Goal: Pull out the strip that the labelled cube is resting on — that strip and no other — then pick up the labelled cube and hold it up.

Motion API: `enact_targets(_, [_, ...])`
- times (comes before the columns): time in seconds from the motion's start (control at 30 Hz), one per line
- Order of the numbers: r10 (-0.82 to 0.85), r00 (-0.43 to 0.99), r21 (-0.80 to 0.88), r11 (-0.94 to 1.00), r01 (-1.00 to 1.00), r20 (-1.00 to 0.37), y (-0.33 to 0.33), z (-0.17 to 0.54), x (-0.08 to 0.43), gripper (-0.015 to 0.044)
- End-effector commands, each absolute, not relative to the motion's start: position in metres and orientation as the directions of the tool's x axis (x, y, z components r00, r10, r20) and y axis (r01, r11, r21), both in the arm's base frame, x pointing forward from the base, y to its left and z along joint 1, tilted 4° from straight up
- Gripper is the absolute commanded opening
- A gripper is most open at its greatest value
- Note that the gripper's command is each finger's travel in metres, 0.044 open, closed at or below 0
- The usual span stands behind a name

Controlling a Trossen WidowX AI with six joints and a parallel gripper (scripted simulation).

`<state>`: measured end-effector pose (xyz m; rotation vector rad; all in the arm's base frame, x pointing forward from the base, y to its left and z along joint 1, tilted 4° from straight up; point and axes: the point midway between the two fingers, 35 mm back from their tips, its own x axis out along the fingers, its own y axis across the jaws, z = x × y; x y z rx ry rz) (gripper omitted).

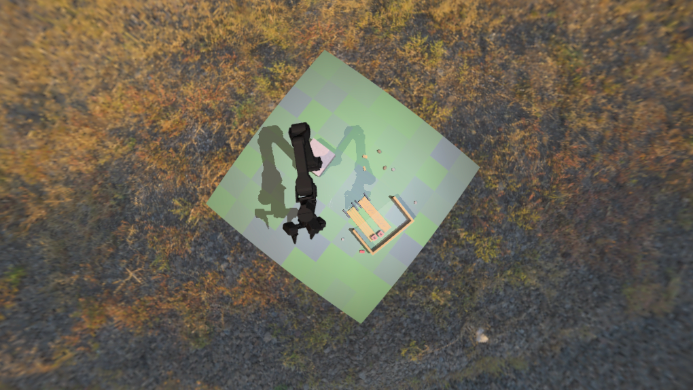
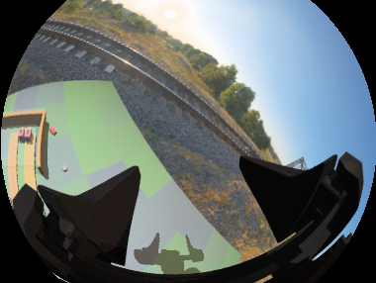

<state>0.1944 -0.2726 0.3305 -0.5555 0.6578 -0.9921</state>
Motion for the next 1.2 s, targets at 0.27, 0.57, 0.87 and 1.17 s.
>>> enact_targets(0.27, [-0.41, 0.807, -0.292, 0.906, 0.307, -0.425, -0.109, 0.242, 0.293, 0.04])
enact_targets(0.57, [-0.085, 0.855, -0.047, 0.996, 0.07, -0.512, -0.011, 0.196, 0.296, 0.04])
enact_targets(0.87, [-0.085, 0.855, -0.047, 0.996, 0.07, -0.512, -0.011, 0.196, 0.296, 0.04])
enact_targets(1.17, [-0.085, 0.855, -0.047, 0.996, 0.07, -0.512, -0.011, 0.196, 0.296, 0.04])
